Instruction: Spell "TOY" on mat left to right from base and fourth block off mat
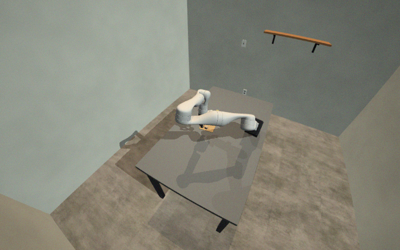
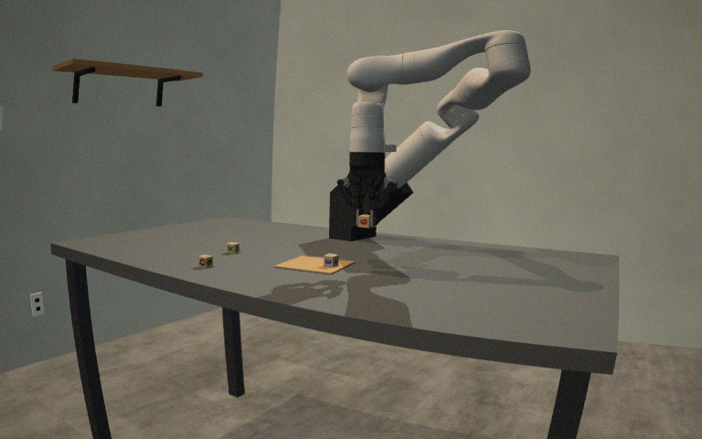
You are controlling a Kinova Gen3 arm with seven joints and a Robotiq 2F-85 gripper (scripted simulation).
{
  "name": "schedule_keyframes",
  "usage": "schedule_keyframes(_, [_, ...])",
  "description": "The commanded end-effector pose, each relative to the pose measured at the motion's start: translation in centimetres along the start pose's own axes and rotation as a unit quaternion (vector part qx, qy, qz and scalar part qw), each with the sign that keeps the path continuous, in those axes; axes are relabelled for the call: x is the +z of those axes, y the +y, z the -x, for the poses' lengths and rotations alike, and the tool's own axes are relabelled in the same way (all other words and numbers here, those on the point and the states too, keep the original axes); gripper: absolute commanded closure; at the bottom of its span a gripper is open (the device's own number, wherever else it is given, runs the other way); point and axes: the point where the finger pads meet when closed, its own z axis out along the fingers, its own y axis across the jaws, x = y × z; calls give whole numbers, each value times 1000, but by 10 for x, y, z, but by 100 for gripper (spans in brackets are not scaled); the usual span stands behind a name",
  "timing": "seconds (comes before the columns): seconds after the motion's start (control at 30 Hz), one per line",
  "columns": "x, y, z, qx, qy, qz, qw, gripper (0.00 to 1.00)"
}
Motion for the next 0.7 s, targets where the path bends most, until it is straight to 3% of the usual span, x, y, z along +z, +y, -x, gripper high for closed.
schedule_keyframes(0.0, [0,-9,-1,35,1,-1,999,79])
schedule_keyframes(0.2, [0,-25,-1,149,2,1,989,79])
schedule_keyframes(0.37, [0,-42,-2,259,3,2,966,79])
schedule_keyframes(0.43, [0,-42,-2,259,3,2,966,79])
schedule_keyframes(0.67, [-1,-67,-3,415,3,2,910,79])
